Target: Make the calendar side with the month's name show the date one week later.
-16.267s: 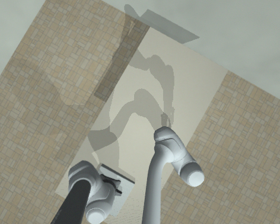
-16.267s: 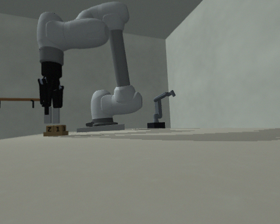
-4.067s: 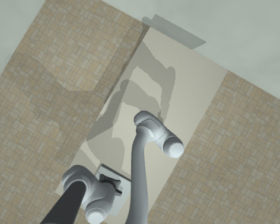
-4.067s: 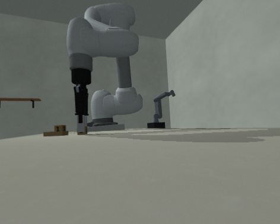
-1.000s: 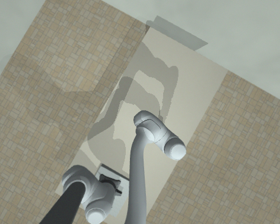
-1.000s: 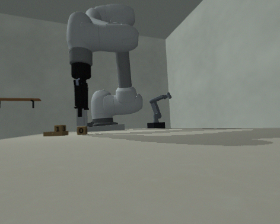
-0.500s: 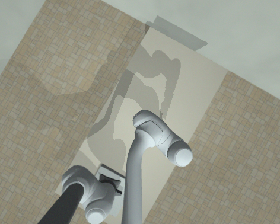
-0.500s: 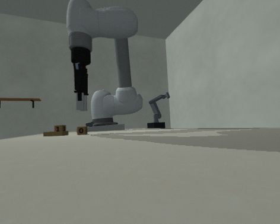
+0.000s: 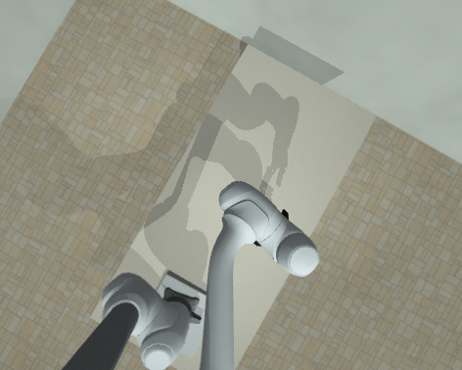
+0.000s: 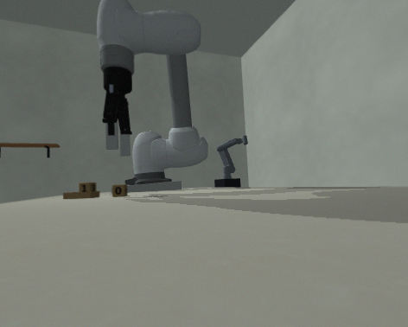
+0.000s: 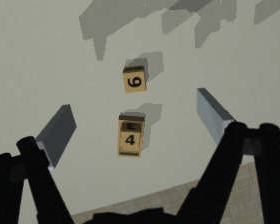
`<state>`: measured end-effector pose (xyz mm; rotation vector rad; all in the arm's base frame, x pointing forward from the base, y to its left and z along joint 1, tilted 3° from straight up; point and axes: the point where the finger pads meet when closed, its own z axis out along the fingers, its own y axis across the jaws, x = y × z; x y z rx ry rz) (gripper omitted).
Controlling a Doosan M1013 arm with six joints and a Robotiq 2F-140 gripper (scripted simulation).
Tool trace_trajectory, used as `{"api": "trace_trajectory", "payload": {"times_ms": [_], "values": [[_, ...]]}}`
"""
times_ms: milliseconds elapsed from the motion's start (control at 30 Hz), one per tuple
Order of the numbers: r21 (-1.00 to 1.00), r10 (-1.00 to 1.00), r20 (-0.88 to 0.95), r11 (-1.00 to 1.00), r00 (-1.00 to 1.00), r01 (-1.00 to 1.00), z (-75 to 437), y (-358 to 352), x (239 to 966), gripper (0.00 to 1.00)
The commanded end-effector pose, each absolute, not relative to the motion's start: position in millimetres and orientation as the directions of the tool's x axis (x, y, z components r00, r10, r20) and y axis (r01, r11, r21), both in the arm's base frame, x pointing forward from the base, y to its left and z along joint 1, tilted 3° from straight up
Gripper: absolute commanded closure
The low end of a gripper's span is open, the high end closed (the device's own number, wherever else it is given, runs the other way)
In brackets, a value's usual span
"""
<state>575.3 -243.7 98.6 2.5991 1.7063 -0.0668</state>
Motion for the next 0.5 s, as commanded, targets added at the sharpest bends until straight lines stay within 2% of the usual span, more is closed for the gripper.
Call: {"api": "trace_trajectory", "payload": {"times_ms": [0, 467], "values": [[0.003, 0.916, -0.053, -0.398, 0.397, 0.918, 98.7, -243.6, 575.3, 0.0], [0.001, 0.93, -0.053, -0.364, 0.364, 0.931, 98.5, -243.6, 575.3, 0.0]]}}
